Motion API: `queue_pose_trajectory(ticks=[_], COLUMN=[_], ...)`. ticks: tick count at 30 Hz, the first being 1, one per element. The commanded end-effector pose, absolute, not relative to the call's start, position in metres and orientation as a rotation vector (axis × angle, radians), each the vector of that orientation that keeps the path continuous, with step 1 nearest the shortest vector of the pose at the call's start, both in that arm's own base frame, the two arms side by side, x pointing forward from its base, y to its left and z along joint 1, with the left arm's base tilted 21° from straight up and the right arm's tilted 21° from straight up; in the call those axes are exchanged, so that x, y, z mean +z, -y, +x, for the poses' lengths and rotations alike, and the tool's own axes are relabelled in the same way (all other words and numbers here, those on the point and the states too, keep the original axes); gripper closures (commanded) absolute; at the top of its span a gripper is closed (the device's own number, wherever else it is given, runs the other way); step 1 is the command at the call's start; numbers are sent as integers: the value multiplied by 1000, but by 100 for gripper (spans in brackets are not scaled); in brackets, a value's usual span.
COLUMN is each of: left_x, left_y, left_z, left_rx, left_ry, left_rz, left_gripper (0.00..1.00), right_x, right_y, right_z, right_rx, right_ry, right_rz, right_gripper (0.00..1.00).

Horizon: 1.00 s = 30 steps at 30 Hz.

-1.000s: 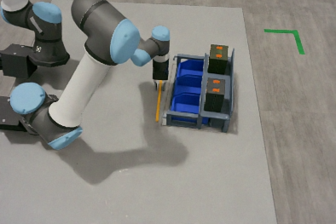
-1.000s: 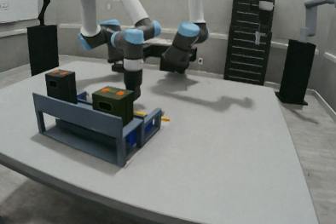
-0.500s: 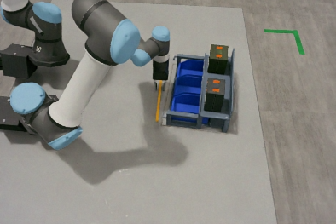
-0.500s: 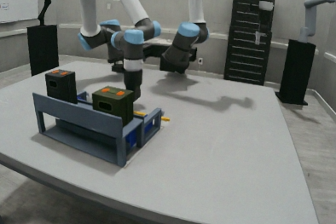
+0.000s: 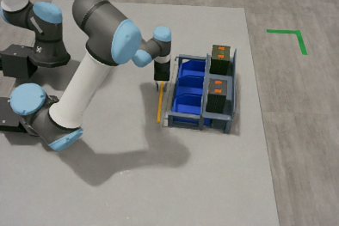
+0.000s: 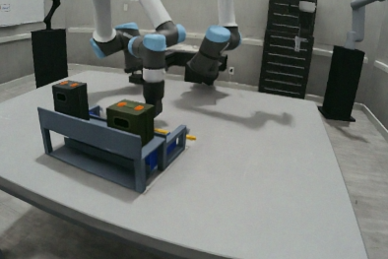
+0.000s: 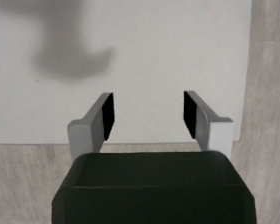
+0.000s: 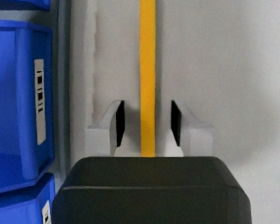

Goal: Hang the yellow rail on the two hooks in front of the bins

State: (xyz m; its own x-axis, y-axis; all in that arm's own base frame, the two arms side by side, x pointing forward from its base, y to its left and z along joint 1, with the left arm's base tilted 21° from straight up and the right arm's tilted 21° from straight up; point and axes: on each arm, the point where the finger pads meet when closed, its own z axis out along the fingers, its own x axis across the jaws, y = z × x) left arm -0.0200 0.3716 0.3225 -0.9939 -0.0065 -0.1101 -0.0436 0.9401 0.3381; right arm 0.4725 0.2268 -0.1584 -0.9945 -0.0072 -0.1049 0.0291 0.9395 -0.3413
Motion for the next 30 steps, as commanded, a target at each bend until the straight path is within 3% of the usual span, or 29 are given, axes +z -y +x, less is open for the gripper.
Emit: queue_pose_trajectory(ticks=[1, 18, 19, 30], left_x=[322, 322, 322, 322], left_y=[-371, -371, -371, -371], left_z=[-21, -21, -21, -21], left_rx=[527, 527, 527, 527], left_ry=[-2987, -2987, -2987, -2987], left_rz=[-41, -41, -41, -41], left_gripper=[0, 0, 0, 0], right_x=[-160, -160, -160, -160], right_y=[-224, -224, -224, -224], right_z=[472, 472, 472, 472], right_rx=[-534, -534, -534, -534], right_ry=[-2992, -2992, -2992, -2992], right_rz=[17, 16, 16, 16], right_gripper=[26, 26, 100, 100])
